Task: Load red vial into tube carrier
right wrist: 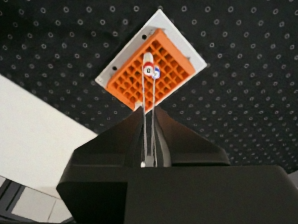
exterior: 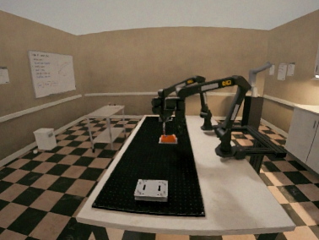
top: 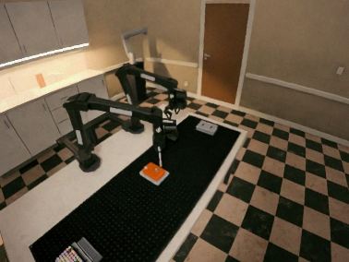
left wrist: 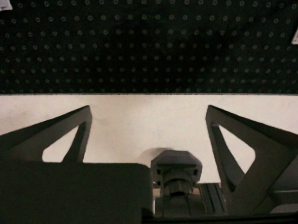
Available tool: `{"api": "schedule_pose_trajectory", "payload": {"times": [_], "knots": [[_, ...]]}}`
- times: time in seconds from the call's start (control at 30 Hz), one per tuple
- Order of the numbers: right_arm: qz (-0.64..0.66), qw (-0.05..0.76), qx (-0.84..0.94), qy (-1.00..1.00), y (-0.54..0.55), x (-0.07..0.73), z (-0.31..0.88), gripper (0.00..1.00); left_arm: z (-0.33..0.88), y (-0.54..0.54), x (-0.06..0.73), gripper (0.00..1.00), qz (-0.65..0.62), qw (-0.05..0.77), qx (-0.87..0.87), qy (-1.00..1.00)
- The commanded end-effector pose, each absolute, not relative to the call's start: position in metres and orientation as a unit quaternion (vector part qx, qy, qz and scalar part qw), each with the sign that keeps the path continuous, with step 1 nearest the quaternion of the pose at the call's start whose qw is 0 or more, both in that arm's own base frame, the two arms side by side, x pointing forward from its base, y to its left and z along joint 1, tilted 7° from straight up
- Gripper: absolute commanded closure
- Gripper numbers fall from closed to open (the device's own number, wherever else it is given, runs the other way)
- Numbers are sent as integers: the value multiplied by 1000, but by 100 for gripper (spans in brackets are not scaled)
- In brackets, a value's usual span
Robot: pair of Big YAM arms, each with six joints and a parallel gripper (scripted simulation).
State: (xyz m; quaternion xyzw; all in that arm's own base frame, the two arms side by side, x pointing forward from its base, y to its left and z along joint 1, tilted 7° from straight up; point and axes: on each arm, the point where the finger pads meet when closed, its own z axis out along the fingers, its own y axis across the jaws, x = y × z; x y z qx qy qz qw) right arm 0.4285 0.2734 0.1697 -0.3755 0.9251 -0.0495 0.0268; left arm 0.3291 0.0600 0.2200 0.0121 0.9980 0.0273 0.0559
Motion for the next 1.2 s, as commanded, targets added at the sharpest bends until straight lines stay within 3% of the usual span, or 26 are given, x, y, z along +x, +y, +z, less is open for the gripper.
{"api": "schedule_pose_trajectory", "payload": {"times": [0.0,1.17], "knots": [[-46,34,-375,925,270,431,175,91,239,63,347,0,30,72,17,997],[-48,33,-375,925,268,431,172,91,239,63,347,0,30,72,17,997]]}}
